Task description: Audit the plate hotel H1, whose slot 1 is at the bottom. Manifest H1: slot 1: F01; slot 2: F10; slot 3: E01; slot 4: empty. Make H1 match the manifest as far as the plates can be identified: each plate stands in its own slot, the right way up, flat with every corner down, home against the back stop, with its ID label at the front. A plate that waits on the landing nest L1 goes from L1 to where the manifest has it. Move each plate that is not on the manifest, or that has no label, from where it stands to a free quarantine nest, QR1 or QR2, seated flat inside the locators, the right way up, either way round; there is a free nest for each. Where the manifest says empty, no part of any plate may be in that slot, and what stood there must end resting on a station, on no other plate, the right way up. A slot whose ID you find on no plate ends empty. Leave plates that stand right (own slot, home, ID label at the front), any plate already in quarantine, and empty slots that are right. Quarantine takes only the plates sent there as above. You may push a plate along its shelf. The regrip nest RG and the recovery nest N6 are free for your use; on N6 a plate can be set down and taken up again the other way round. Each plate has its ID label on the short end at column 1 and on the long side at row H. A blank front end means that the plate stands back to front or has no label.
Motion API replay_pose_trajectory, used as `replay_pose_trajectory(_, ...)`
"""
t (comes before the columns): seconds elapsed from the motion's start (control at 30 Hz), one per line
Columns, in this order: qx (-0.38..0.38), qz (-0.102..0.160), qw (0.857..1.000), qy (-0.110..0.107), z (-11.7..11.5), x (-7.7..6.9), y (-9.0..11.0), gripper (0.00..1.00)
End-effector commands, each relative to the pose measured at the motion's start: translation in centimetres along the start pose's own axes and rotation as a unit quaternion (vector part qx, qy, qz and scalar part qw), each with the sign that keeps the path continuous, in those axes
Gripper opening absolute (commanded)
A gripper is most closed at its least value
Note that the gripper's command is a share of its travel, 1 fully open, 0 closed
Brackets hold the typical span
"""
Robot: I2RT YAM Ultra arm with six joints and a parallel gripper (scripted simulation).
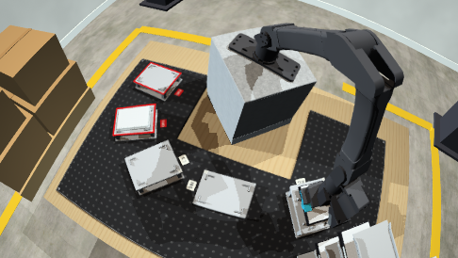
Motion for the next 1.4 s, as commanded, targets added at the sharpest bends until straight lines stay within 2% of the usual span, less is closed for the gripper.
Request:
replay_pose_trajectory(0.0,0.001,-0.01,1.0,-0.003,0.2,-0.9,-0.6,0.86)
replay_pose_trajectory(1.37,0.001,-0.01,1.0,-0.003,0.2,-4.5,-0.5,0.86)
Point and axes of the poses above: the point where the finger pads meet when closed, its own x axis out along the fingers, its own z axis across the jaws, y = z × x, the point moved 5 cm from there along -x, back along the fingers, and after that the axes turned 5 degrees about x, right-handed, at the moved point
